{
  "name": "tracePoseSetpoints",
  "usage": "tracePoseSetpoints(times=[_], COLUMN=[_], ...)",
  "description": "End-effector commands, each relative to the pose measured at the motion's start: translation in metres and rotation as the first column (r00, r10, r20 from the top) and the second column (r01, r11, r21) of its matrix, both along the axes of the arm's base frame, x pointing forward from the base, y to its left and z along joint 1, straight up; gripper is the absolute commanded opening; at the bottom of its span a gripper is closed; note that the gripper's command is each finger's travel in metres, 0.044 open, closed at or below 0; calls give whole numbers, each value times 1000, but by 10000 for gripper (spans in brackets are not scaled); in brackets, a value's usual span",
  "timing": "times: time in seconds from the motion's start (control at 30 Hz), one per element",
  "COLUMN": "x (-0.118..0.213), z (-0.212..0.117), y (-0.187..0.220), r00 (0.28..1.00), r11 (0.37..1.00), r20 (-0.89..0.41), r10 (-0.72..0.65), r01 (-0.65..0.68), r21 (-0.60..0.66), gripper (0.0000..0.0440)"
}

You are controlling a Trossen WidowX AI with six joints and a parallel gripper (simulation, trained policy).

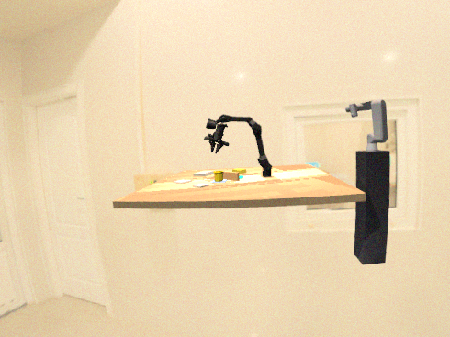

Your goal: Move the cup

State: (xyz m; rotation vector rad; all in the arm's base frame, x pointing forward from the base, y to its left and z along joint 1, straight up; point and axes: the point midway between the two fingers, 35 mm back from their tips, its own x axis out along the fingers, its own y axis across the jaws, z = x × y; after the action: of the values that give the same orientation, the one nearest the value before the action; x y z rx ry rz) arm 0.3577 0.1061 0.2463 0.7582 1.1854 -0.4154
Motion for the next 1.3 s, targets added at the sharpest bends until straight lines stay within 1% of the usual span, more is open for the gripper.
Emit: tracePoseSetpoints(times=[0.0, 0.53, 0.83, 1.27], x=[-1, -16, -22, -26], z=[-10, -59, -87, -133], y=[-1, -8, -12, -14], r00=[998, 956, 929, 899], r11=[1000, 991, 982, 972], r20=[-52, -281, -349, -407], r10=[-17, -81, -126, -160], r01=[17, 48, 69, 70], r21=[-18, -123, -174, -226], gripper=[151, 163, 171, 183])
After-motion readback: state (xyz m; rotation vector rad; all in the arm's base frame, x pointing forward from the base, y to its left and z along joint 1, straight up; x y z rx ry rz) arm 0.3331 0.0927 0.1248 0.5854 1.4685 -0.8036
